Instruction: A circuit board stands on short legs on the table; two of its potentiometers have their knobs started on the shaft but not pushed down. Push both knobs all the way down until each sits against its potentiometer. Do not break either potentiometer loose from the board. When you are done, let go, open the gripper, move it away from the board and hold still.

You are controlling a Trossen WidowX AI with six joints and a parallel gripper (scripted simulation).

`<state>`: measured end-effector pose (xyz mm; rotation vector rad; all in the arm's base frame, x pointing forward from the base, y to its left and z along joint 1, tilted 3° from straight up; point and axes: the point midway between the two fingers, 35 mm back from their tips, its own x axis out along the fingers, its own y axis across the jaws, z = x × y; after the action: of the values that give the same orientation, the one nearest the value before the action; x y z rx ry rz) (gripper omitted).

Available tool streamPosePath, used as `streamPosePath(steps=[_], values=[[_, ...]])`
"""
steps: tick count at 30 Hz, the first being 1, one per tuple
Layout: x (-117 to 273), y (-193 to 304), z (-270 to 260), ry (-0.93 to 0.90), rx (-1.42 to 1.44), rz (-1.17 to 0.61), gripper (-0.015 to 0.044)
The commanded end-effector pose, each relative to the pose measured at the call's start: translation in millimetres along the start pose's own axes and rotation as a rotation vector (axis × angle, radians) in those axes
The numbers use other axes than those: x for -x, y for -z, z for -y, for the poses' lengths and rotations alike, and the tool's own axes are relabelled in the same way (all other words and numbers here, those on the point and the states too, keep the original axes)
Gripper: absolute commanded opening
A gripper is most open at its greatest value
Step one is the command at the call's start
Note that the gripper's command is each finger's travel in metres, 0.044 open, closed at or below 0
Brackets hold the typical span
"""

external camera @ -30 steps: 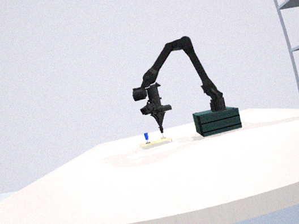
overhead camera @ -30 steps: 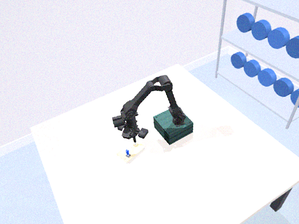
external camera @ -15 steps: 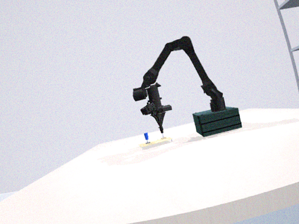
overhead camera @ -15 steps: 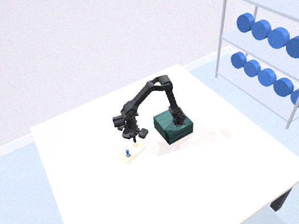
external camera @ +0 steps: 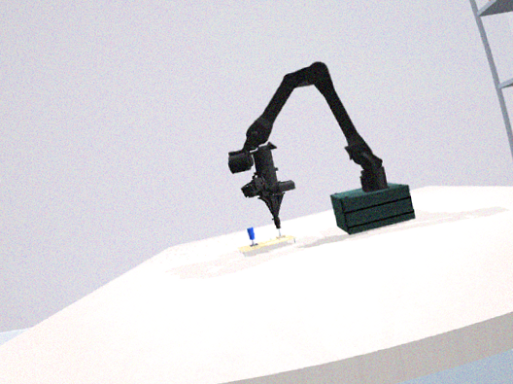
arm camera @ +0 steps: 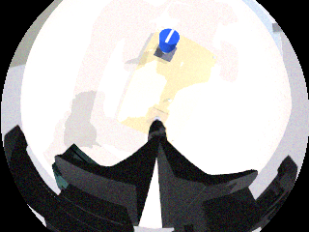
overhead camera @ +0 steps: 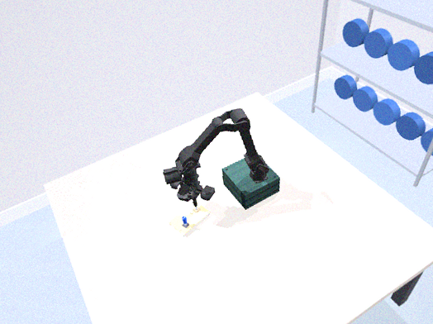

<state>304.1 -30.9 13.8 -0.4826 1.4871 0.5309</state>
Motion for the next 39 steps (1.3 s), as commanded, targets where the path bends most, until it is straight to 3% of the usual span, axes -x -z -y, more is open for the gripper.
streamPosePath(steps=[1,39], values=[[-12,-1,0,-0.009,0.003,-0.004,0.0],[-28,-1,0,-0.009,0.003,-0.004,0.0]])
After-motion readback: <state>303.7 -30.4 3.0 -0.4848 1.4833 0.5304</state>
